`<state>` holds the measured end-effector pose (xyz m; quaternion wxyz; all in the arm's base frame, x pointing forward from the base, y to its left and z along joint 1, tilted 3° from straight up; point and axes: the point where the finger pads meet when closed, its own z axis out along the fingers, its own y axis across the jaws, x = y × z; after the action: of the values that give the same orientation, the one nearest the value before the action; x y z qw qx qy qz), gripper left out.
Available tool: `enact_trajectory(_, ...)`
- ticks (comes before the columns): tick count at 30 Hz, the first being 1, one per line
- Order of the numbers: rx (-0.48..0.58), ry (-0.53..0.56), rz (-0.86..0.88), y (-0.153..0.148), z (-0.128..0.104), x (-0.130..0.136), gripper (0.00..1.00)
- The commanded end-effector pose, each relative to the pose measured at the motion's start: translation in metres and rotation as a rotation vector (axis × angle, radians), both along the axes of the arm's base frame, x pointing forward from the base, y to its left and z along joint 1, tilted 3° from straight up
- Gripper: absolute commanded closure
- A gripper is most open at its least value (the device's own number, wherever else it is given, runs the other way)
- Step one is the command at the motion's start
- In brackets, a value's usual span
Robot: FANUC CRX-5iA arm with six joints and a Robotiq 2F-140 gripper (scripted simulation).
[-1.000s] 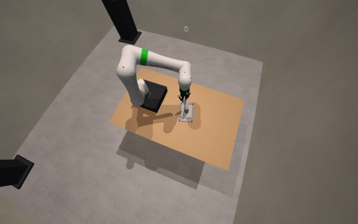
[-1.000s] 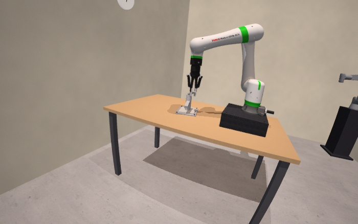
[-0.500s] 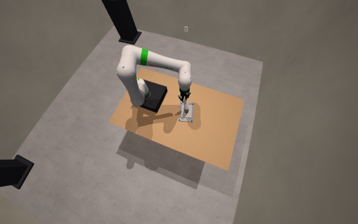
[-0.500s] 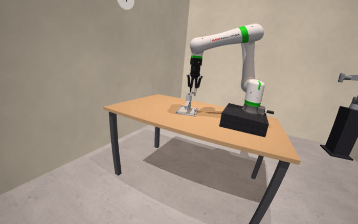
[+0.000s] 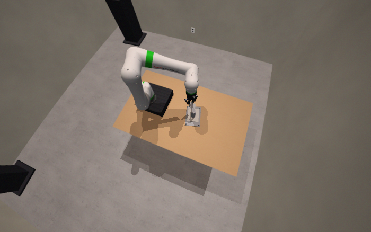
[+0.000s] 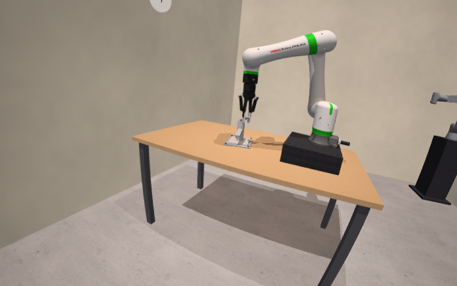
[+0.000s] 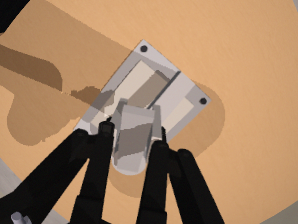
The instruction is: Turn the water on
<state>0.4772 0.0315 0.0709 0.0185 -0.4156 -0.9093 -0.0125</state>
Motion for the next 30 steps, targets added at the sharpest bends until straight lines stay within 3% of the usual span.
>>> enact_trajectory(1,-0.001,-0.001,0.0,-0.0003,0.0004,0.0004,1.0)
enact_trajectory(6,-0.001,-0.001,0.0,-0.0003,0.0004,0.0004,1.0)
enact_trajectory(7,-0.001,-0.001,0.0,-0.0003,0.0004,0.0004,0.61)
enact_trajectory(30,-0.001,-0.001,0.0,-0.0003,0.0004,0.0004,0.61)
